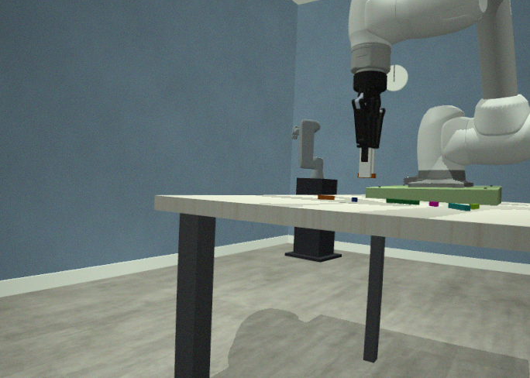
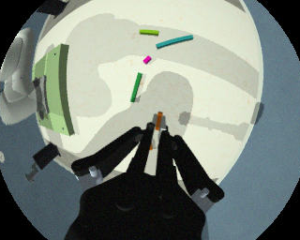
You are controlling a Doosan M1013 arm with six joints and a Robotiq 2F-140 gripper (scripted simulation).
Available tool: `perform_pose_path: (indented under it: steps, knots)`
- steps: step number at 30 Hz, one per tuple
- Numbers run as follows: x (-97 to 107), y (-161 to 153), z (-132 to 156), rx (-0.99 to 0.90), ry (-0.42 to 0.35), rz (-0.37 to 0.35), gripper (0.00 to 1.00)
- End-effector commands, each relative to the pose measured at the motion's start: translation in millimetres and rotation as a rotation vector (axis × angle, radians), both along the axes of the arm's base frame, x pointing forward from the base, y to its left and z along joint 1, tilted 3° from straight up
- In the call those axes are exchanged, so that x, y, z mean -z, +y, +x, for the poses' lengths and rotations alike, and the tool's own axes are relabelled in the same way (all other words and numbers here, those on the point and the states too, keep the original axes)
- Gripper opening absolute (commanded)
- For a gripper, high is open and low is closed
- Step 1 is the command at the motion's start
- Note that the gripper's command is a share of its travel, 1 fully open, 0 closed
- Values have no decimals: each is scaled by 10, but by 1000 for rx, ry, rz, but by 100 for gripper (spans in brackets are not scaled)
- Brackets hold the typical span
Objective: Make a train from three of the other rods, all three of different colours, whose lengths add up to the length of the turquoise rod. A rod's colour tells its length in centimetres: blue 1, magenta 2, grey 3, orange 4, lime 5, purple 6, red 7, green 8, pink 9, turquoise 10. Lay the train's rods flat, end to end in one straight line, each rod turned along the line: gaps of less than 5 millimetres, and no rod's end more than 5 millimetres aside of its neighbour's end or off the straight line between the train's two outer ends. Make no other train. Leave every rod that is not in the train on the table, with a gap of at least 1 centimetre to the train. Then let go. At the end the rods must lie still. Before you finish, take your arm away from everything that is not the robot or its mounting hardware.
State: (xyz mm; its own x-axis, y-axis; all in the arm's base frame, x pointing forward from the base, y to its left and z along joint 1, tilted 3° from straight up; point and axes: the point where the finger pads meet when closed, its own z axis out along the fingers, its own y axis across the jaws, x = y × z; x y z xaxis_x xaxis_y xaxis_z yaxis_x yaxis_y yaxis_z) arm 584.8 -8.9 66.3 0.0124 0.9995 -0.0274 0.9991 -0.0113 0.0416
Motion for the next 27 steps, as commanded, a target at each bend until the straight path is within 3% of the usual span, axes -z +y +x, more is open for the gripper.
perform_pose_path:
  steps: [1,11,27]
  knots:
    - [144,-3,8,0,0,0,3]
    - [412,-10,19,0,0,0,3]
    - [429,-11,19,0,0,0,3]
